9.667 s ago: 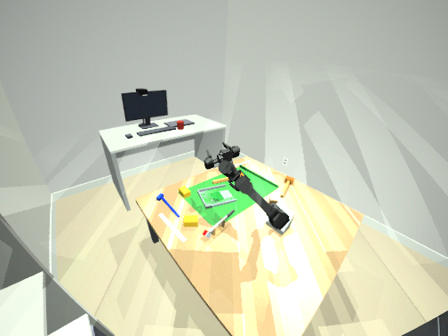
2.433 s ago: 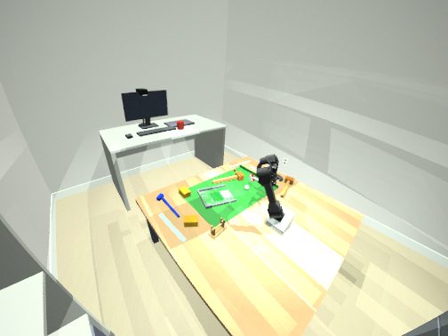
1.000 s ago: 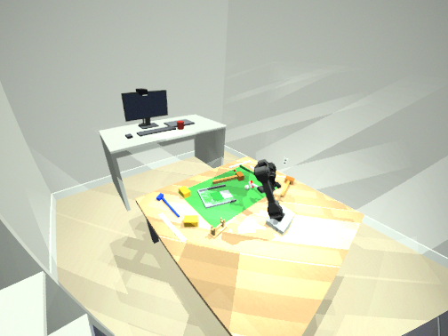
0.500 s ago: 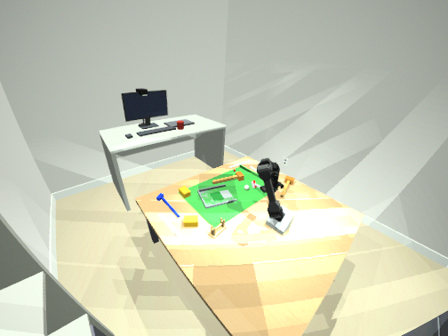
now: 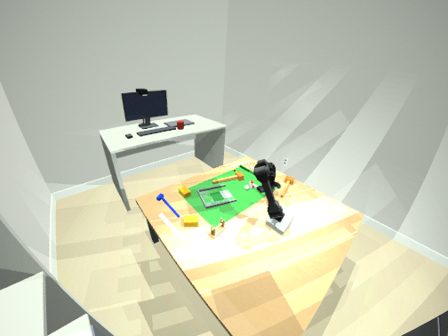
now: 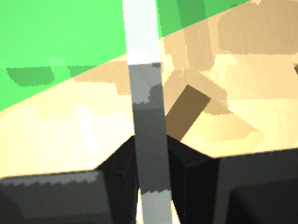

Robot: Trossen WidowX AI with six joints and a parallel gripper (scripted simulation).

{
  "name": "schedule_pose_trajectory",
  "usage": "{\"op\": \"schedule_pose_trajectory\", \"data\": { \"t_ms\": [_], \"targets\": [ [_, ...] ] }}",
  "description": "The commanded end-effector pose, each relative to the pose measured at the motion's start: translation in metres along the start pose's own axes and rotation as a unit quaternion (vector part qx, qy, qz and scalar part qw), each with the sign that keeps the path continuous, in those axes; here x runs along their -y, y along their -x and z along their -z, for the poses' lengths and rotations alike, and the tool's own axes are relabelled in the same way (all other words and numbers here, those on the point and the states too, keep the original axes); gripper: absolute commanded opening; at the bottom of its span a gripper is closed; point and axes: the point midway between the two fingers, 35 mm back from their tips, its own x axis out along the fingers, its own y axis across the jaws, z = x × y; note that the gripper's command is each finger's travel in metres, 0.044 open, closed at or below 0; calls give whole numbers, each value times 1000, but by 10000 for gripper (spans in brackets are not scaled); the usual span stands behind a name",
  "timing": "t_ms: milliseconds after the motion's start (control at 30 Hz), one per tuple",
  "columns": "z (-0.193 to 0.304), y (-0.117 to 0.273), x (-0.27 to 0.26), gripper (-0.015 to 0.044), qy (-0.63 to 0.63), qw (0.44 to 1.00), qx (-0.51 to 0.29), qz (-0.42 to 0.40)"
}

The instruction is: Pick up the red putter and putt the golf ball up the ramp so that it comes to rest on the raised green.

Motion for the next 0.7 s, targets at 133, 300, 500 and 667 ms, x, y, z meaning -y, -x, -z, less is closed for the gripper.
{"op": "schedule_pose_trajectory", "data": {
  "t_ms": [133, 300, 500, 667],
  "targets": [
    [3, 0, -101, 0, 9, 1000, 3, -4],
    [5, -1, -109, 0, 9, 1000, 2, -6],
    [5, 7, -109, 0, 9, 1000, 3, -5],
    [4, 33, -108, 0, 9, 1000, 3, -4]
  ]
}}
